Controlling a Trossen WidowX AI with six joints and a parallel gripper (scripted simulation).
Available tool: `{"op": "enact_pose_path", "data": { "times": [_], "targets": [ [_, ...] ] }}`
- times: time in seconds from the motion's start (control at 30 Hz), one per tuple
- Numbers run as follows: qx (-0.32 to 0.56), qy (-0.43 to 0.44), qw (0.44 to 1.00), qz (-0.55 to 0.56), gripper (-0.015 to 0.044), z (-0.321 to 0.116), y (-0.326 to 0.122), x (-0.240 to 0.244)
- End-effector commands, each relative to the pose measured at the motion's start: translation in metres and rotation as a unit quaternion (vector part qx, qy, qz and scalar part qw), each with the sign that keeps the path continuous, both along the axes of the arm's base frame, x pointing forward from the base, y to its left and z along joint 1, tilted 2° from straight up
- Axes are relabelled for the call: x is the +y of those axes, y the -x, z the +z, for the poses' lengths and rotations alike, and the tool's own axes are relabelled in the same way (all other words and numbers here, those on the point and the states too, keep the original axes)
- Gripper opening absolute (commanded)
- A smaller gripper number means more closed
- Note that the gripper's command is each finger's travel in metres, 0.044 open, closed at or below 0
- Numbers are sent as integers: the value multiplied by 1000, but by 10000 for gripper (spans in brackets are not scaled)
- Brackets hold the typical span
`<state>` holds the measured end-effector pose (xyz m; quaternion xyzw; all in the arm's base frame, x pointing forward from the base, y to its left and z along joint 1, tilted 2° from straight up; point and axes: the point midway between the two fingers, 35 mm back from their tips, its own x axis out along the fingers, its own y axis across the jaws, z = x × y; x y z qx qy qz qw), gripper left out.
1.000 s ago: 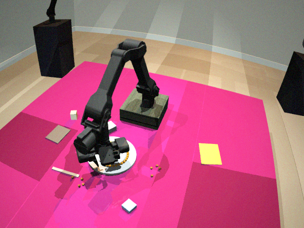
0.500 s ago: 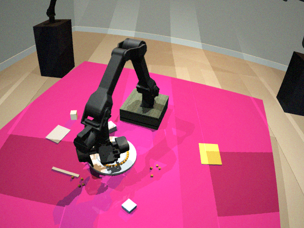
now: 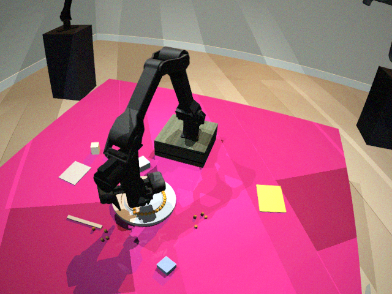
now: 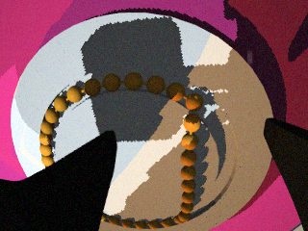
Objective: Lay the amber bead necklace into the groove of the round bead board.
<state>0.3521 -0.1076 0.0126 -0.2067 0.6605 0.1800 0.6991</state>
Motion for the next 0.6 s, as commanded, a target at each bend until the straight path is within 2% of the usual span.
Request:
{"op": "enact_pose_path", "data": {
  "times": [0.0, 0.17, 0.27, 0.53, 0.57],
  "targets": [
    [-2, -1, 999, -44, 256, 10, 23, -17],
    [-2, -4, 995, -97, 125, 20, 58, -33],
    [-2, -5, 993, -121, 120, 23, 73, -39],
    [-2, -5, 992, -123, 120, 7, 74, -40],
    [-3, -2, 993, -117, 120, 16, 71, -40]
  ]
}}
